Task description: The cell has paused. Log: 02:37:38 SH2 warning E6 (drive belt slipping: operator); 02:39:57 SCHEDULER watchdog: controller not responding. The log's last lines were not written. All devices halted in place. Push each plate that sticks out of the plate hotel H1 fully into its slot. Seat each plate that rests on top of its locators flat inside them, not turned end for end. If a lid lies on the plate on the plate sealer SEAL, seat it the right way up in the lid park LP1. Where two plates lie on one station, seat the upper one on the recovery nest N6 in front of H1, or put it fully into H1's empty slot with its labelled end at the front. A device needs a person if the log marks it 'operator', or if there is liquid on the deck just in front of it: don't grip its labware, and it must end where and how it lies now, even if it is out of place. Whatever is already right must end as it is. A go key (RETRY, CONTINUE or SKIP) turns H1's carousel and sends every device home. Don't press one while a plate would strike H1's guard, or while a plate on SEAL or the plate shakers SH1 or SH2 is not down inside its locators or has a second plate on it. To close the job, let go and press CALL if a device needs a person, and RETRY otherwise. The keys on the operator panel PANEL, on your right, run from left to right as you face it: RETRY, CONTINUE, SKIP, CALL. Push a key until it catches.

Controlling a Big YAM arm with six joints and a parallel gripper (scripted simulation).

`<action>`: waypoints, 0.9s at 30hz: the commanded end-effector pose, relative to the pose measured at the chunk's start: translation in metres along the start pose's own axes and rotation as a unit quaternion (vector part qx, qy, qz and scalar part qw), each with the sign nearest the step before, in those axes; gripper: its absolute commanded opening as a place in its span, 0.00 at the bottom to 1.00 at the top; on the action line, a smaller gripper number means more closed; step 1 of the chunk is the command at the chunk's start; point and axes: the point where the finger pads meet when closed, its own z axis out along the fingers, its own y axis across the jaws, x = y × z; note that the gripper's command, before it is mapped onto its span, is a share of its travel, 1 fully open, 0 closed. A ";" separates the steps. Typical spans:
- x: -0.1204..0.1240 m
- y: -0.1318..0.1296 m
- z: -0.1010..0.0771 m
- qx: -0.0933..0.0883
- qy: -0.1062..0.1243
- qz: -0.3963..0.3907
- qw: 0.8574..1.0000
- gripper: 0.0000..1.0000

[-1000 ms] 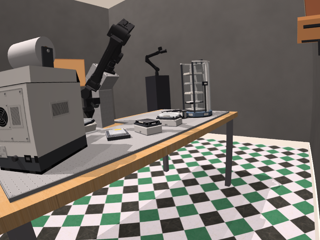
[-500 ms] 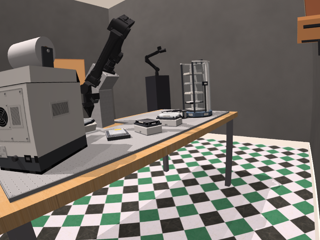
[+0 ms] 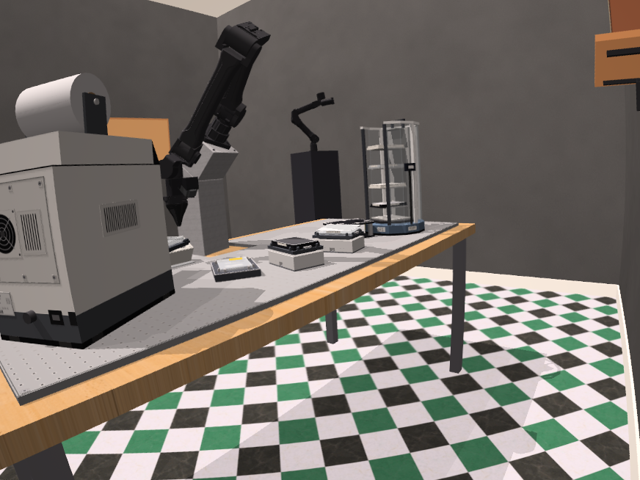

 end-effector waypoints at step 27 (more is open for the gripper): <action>0.004 0.003 -0.027 -0.002 0.004 -0.004 1.000 0.00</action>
